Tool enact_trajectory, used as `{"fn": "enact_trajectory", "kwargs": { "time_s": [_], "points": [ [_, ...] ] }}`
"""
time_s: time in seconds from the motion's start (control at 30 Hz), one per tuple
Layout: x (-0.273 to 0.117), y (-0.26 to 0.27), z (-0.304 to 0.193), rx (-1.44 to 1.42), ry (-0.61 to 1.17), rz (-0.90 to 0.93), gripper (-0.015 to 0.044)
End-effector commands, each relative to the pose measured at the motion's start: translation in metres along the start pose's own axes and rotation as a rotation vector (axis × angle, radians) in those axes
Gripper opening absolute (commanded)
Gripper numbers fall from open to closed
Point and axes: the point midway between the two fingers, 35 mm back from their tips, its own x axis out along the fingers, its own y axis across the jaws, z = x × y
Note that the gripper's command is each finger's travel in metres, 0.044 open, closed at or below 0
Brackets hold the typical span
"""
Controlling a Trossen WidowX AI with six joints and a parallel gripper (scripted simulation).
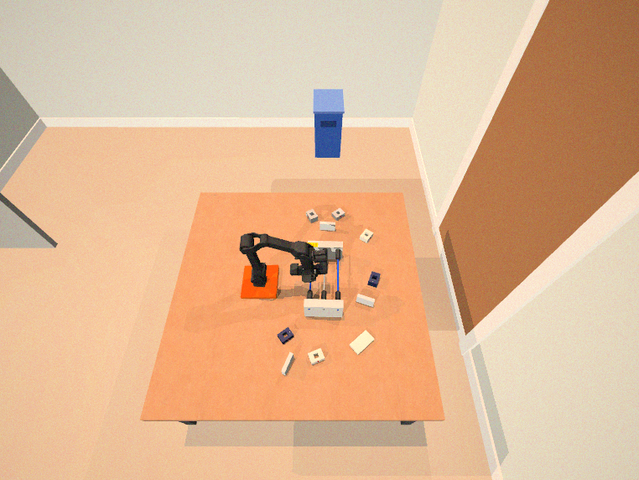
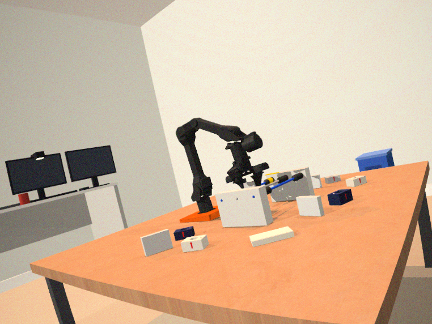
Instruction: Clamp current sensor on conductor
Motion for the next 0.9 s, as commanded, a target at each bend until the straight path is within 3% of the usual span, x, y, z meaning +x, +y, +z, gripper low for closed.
{"fn": "enact_trajectory", "kwargs": {
  "time_s": [0.0, 0.27, 0.43, 0.87],
  "points": [
    [0.0000, 0.0000, 0.0000, 0.000, 0.000, 0.000, 0.0168],
    [0.0000, 0.0000, 0.0000, 0.000, 0.000, 0.000, 0.0115],
    [-0.0025, 0.0004, 0.0000, 0.002, 0.001, -0.052, 0.0000],
    [-0.0003, -0.0017, 0.0002, -0.001, -0.002, -0.026, 0.0000]
  ]
}}
